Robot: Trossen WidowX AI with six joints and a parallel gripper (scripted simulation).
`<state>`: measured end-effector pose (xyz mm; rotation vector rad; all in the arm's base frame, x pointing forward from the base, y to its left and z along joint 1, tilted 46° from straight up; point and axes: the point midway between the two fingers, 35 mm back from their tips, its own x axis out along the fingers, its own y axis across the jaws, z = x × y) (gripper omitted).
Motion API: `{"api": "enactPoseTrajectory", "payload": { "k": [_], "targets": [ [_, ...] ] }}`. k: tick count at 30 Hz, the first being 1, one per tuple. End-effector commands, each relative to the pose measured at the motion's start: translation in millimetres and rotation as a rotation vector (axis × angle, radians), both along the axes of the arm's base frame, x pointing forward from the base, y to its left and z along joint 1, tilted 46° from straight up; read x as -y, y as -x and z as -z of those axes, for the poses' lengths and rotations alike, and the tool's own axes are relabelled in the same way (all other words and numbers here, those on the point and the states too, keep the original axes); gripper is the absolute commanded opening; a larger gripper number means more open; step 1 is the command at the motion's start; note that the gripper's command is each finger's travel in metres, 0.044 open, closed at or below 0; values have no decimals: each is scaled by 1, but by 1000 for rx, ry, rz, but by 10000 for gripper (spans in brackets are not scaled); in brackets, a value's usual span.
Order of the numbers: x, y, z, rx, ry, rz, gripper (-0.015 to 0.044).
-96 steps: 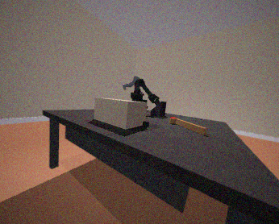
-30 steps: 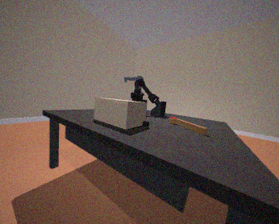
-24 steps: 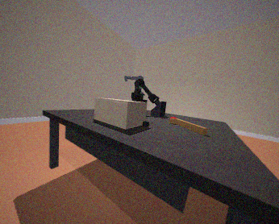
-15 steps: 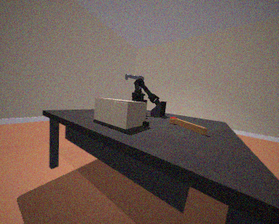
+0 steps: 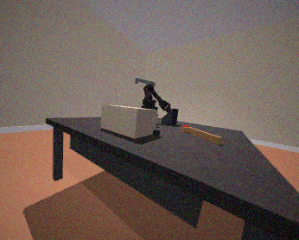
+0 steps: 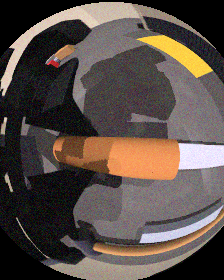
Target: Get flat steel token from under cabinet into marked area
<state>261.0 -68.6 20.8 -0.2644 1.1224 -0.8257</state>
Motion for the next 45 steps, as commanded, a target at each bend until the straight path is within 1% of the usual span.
{"api": "enactPoseTrajectory", "payload": {
  "k": [1, 45],
  "targets": [
    [-5, -3, 3, 1, 1, -5, 0],
    [-36, -10, 32, 4, -1, -3, 0]
  ]
}}
